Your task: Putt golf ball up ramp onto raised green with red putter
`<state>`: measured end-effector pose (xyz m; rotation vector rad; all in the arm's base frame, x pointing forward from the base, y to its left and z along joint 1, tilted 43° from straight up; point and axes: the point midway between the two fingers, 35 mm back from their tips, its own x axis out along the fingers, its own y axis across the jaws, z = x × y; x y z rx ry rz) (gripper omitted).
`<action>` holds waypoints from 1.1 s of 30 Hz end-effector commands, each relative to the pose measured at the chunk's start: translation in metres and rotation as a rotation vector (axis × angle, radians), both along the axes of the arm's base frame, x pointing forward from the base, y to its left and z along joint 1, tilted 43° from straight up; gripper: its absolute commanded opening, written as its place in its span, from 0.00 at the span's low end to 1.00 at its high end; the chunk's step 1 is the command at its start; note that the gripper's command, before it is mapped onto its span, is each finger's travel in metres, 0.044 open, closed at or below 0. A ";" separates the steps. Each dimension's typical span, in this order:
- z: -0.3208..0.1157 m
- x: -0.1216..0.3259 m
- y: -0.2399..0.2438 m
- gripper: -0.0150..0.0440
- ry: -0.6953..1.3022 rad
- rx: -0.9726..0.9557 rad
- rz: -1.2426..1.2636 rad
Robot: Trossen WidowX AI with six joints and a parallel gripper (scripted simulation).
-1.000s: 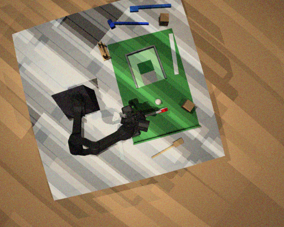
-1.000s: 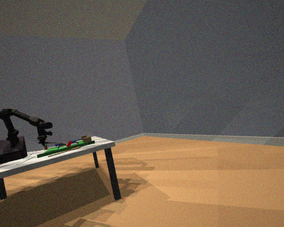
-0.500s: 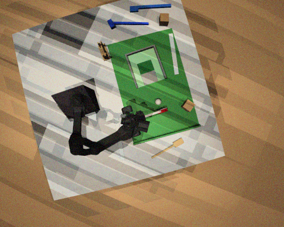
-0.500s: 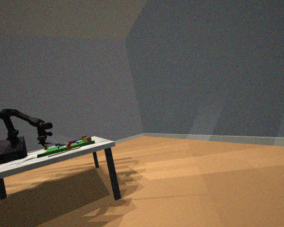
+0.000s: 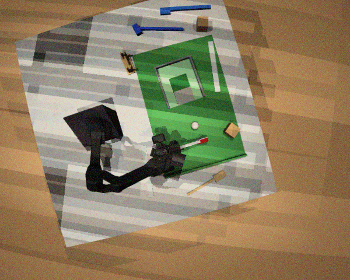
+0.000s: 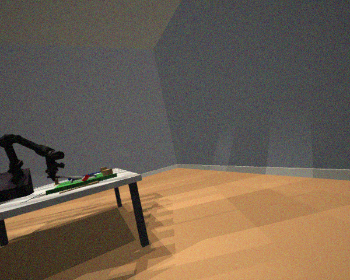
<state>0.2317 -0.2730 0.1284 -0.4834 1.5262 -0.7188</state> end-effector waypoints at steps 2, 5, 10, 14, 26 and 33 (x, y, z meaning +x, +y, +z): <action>-0.040 0.013 0.040 0.25 0.007 0.023 0.017; -0.068 0.015 0.070 0.25 0.009 0.025 0.021; -0.089 0.013 0.094 0.25 0.010 0.020 0.026; -0.085 0.014 0.097 0.25 0.010 0.021 0.026; -0.045 0.018 0.135 0.25 0.010 0.023 0.026; -0.053 0.017 0.129 0.25 0.017 0.029 0.025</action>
